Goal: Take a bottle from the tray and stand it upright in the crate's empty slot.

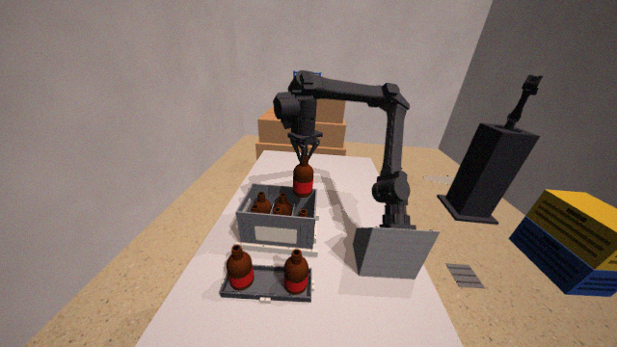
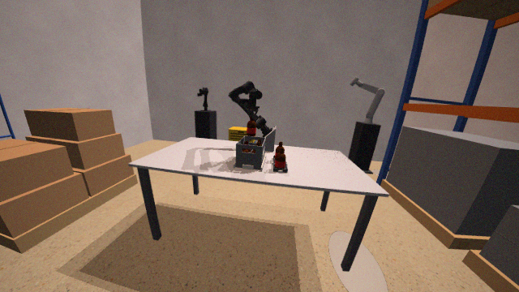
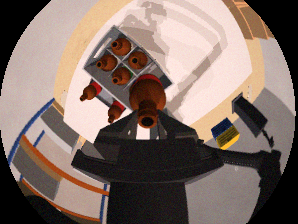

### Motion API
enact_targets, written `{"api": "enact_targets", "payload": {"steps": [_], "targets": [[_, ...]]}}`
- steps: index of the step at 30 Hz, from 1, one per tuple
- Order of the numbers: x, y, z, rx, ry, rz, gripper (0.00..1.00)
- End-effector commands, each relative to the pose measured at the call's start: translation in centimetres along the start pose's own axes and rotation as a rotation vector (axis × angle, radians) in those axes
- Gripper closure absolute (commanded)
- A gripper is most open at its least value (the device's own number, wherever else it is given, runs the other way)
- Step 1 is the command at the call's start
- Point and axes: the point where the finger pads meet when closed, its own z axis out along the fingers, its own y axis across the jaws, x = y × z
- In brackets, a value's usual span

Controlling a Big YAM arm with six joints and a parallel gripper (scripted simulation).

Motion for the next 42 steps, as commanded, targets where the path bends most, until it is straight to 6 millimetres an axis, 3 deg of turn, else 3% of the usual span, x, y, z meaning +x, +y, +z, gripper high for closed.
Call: {"api": "enact_targets", "payload": {"steps": [1,42], "targets": [[-0.92,-0.83,-0.38,-0.008,0.001,0.002,1.00],[-1.26,-1.43,-0.47,-0.016,-0.002,0.002,1.00]]}}
